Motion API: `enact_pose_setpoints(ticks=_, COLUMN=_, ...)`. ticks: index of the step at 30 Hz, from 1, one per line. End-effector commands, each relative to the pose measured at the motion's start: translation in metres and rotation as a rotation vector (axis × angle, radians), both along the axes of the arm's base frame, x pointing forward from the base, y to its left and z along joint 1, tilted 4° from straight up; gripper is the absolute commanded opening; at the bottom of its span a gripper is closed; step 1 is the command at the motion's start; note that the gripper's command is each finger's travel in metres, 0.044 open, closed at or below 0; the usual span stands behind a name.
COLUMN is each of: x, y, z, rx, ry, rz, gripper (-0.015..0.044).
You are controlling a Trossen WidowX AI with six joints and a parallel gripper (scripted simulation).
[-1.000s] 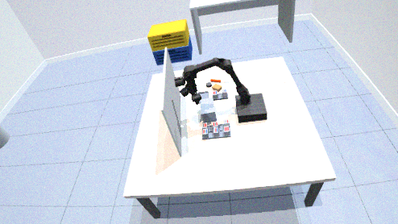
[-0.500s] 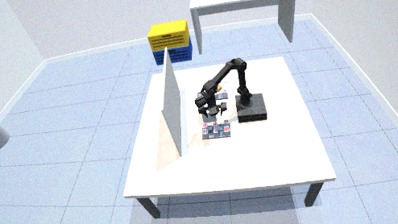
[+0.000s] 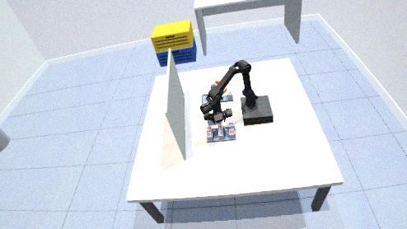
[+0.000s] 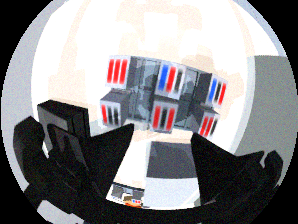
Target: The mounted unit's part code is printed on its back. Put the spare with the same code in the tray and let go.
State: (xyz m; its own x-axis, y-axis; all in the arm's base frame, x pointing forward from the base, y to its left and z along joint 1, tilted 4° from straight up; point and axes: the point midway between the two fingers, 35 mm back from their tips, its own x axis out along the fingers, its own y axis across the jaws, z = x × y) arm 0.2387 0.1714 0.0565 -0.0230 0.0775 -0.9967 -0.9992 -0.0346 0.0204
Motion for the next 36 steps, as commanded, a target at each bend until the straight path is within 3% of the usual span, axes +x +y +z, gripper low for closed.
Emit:
enact_pose_setpoints(ticks=1, x=0.0, y=0.0, z=-0.003, rx=0.0, ry=-0.001, rz=0.006, gripper=0.03)
enact_pose_setpoints(ticks=36, x=0.001, y=0.005, z=-0.059, rx=0.0, ry=-0.001, rz=0.006, gripper=0.03)
